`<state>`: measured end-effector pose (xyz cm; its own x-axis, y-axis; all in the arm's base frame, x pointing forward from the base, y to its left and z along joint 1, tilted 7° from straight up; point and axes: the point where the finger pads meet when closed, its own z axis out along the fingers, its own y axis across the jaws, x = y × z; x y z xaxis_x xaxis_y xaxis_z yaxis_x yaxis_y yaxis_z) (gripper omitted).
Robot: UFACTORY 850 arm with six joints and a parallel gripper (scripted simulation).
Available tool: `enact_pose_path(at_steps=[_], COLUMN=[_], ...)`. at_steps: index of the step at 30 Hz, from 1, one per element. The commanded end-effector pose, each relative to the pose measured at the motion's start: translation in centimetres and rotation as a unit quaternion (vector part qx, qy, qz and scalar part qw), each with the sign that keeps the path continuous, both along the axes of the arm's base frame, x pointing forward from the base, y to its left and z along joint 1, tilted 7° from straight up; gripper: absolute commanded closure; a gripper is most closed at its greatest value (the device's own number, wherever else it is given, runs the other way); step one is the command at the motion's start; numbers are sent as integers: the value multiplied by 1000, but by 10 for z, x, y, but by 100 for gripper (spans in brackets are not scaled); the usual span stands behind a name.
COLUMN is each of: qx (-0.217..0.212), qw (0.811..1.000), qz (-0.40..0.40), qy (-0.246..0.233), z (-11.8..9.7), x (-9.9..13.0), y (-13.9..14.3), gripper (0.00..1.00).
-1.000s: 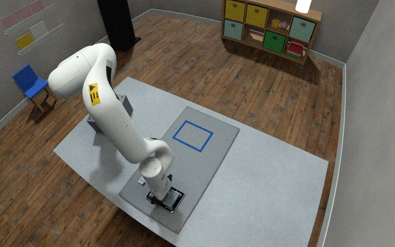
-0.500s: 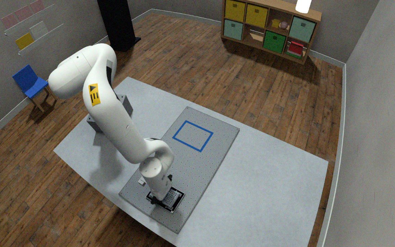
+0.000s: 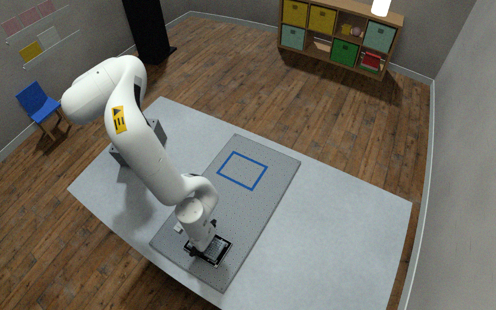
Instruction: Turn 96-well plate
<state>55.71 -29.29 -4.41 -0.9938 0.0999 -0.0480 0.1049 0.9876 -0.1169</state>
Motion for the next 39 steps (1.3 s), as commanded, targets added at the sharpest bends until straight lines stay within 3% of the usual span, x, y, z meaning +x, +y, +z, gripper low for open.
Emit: enact_pose_path(at_steps=[1, 39], qx=[0, 0], qw=[1000, 1000], qz=[0, 0], qy=[-1, -1], z=[0, -5], x=[1, 1], y=[0, -1], gripper=[100, 100])
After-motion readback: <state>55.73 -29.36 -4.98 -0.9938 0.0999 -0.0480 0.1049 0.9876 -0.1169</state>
